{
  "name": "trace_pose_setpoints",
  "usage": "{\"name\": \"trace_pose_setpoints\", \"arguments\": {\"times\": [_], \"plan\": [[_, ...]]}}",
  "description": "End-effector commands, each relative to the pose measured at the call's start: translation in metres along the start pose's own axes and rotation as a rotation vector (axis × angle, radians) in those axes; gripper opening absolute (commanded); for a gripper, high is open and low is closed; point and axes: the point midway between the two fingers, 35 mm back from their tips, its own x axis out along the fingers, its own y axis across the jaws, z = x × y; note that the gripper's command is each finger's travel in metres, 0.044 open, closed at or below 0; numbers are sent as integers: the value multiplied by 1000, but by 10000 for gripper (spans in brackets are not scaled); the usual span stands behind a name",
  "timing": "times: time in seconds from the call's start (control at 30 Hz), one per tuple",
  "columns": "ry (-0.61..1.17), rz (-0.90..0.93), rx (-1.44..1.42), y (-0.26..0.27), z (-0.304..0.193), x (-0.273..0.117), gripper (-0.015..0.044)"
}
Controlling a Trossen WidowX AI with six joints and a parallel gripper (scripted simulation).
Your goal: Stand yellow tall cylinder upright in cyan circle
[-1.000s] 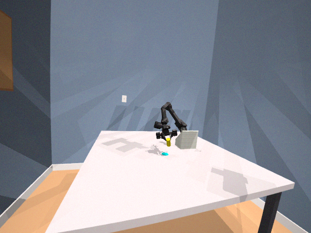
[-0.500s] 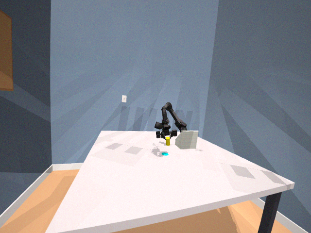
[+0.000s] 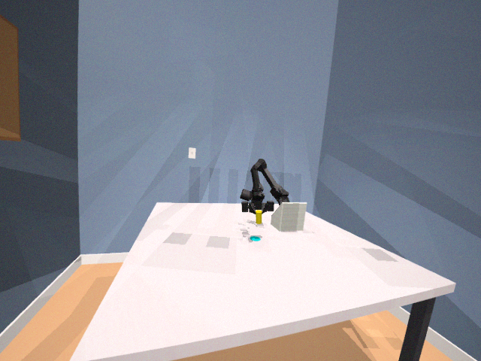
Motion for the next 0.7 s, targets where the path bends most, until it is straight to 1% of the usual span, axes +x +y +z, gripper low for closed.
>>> {"name": "trace_pose_setpoints", "arguments": {"times": [0.0, 0.67], "plan": [[-27, -14, -18, 1, 1, -3, 105], [-135, -91, -104, 1, 8, -18, 105]]}}
